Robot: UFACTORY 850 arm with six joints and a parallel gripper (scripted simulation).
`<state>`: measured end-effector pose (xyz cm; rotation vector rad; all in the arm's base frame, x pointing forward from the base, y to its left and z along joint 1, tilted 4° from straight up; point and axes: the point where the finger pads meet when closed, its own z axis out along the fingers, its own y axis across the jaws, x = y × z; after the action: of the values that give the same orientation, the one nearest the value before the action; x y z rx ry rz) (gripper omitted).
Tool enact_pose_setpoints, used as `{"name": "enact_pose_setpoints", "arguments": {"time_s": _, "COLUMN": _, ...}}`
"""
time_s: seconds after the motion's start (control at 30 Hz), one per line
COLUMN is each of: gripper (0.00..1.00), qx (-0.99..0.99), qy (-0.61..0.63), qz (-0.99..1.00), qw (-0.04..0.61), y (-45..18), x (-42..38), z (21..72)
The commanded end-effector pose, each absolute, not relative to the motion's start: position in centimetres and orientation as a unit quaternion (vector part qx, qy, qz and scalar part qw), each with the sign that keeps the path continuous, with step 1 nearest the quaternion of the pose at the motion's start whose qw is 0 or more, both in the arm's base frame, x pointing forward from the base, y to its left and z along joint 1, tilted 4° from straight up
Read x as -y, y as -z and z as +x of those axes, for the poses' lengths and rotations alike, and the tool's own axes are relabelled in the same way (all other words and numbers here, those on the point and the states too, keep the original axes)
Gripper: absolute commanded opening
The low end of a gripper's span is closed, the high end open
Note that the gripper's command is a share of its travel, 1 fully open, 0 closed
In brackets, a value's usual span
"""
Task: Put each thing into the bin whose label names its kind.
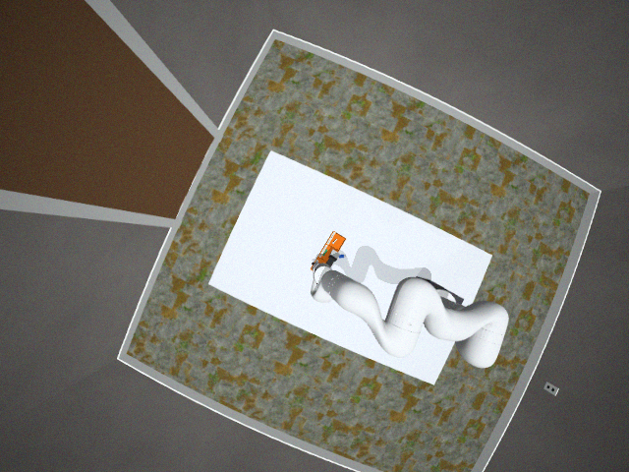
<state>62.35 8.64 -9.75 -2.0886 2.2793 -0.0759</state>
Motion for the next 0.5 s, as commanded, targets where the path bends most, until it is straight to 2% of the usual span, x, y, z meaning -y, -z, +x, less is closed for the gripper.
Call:
{"name": "enact_pose_setpoints", "arguments": {"time_s": 0.0, "gripper": 0.0, "qx": -0.737, "qy": 0.025, "qz": -0.675, "qw": 0.025, "y": 10.39, "x": -8.65, "z": 62.52}}
{"name": "enact_pose_setpoints", "arguments": {"time_s": 0.47, "gripper": 0.0, "qx": -0.737, "qy": 0.025, "qz": -0.675, "qw": 0.025, "y": 10.93, "x": -8.58, "z": 62.52}}
